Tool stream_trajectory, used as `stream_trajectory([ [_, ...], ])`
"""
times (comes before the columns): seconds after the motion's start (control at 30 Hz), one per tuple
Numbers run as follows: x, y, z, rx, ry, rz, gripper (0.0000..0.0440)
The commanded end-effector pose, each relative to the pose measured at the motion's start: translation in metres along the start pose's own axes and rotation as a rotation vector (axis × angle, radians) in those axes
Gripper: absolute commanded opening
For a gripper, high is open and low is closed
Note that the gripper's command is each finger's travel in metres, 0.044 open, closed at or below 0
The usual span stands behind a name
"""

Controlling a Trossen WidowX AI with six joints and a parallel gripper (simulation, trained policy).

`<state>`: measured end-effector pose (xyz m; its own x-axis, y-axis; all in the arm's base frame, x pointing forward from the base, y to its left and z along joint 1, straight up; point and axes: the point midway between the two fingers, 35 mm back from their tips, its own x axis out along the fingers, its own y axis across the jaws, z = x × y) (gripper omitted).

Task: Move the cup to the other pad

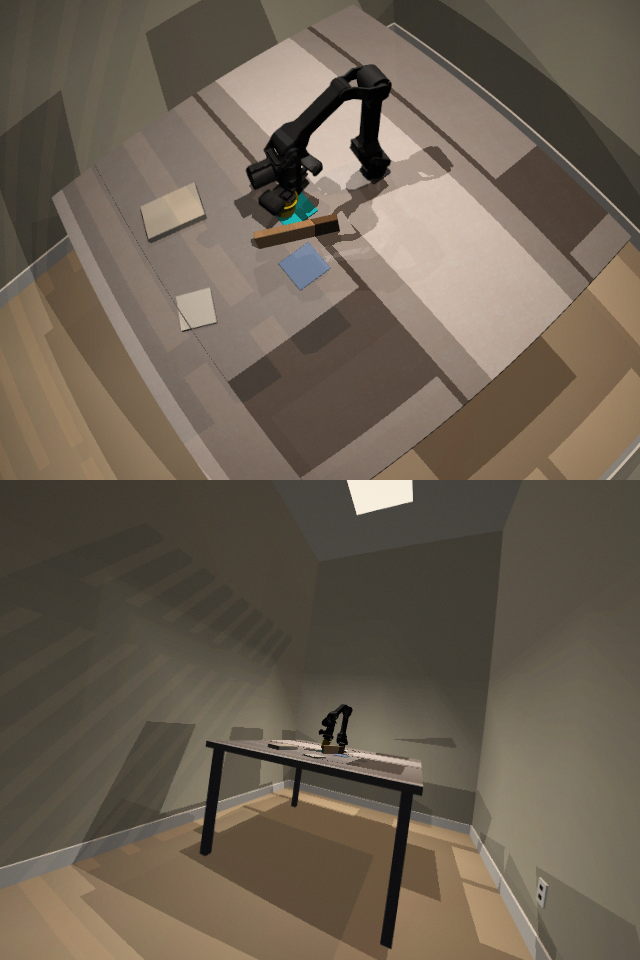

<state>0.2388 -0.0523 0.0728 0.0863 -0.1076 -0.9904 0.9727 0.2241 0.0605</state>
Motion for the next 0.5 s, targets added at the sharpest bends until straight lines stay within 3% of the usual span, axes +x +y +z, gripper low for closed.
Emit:
stream_trajectory([
  [0.0,0.003,-0.008,0.000,0.020,-0.008,-0.005,0.0051],
  [0.13,0.006,-0.012,0.000,0.032,-0.013,-0.003,0.0086],
  [0.27,0.002,-0.007,0.004,0.049,-0.023,0.047,0.0166],
  [0.47,-0.006,-0.006,0.004,0.055,-0.018,0.104,0.0178],
])
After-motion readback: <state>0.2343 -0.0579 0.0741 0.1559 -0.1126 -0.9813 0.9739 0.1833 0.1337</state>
